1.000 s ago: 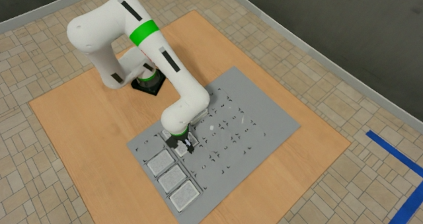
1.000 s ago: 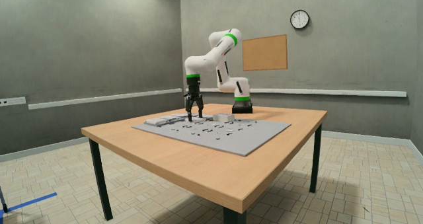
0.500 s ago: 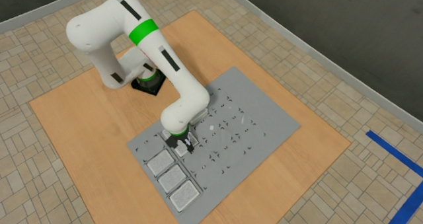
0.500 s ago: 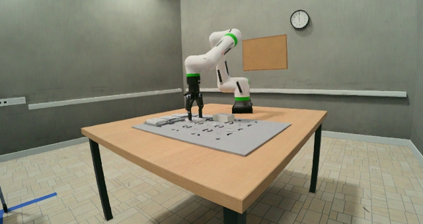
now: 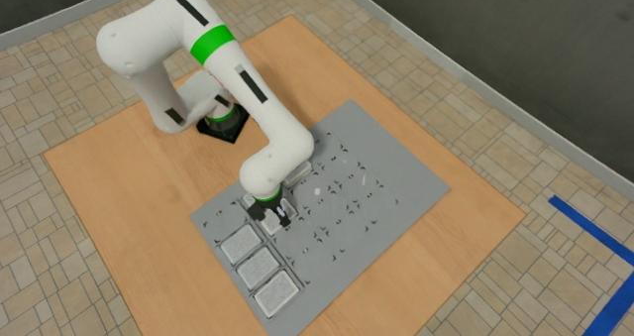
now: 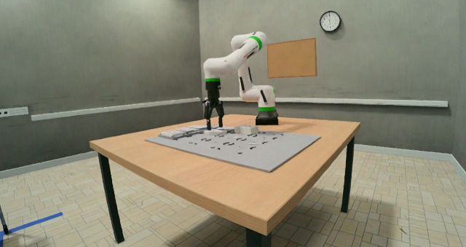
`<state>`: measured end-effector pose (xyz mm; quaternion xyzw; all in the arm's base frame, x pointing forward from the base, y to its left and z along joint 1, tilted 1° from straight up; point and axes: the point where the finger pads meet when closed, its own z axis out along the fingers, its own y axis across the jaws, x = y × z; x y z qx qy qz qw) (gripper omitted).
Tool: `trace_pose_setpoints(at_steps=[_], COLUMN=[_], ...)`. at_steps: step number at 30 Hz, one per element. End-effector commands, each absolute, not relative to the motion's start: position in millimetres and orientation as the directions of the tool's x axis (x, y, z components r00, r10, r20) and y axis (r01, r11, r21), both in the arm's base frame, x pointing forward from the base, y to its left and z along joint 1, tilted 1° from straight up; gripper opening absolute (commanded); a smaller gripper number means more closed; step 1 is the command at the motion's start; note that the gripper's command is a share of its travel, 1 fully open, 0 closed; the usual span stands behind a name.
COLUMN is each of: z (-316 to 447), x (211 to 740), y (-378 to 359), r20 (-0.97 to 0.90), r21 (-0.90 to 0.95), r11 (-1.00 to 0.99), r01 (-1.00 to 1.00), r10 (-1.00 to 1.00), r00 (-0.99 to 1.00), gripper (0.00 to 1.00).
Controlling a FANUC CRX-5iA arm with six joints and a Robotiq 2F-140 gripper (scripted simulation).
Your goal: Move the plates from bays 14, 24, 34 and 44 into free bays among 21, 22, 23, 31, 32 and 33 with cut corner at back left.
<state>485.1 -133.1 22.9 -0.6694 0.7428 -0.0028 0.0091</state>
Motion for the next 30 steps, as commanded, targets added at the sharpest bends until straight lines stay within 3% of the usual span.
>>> trace_pose_setpoints(at_steps=[1,30], z=[27,60], x=[486,485], y=[-133,-134], r20=[-0.009,-0.009], r21=[-0.018,-0.018], r11=[0.104,0.104], r01=[-0.994,-0.994], r10=[-0.995,-0.995], r00=[-0.103,-0.103], gripper=[0.70,0.70])
